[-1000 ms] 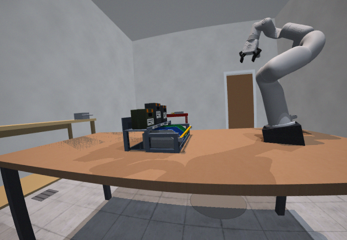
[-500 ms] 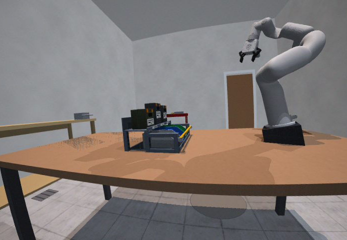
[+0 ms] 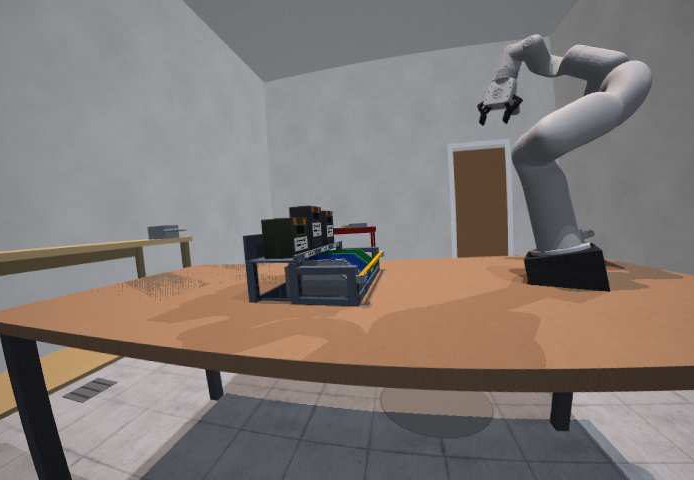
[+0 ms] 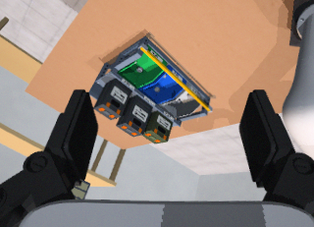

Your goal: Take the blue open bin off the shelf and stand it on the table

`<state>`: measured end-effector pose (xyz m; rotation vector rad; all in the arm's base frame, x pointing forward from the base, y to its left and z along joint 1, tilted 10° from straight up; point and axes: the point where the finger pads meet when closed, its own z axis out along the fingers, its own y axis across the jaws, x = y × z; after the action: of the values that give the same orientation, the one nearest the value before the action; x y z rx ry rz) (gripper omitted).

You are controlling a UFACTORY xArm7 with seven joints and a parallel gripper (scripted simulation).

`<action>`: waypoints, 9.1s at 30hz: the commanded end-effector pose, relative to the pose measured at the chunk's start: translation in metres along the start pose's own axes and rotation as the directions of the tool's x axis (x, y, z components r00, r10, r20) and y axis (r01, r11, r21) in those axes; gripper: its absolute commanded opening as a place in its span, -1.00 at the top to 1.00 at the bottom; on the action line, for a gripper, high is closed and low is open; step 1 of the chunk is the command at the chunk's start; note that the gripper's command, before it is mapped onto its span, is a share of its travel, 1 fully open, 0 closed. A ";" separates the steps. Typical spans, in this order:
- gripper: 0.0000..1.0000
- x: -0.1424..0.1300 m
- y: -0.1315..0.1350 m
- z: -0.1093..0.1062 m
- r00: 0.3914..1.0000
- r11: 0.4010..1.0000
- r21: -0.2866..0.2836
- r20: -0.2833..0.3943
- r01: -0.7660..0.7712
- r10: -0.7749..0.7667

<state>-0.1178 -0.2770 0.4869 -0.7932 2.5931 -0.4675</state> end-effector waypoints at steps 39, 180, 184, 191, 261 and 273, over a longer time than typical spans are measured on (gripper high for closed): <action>-1.00 -0.001 0.000 -0.001 1.000 1.000 0.002 -0.002 0.001 -0.001; -1.00 -0.111 -0.089 0.075 0.293 0.240 -0.218 0.255 0.946 -0.922; -1.00 -0.111 -0.089 0.075 0.293 0.240 -0.218 0.255 0.946 -0.922; -1.00 -0.130 -0.094 0.083 0.223 0.173 -0.191 0.282 0.966 -0.933; -1.00 -0.341 -0.085 0.143 -0.405 -0.401 0.101 0.415 0.911 -0.815; -1.00 -0.351 -0.081 0.145 -0.440 -0.431 0.120 0.417 0.894 -0.796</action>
<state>0.2525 -0.1646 0.4868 -2.9176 0.6921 -0.1789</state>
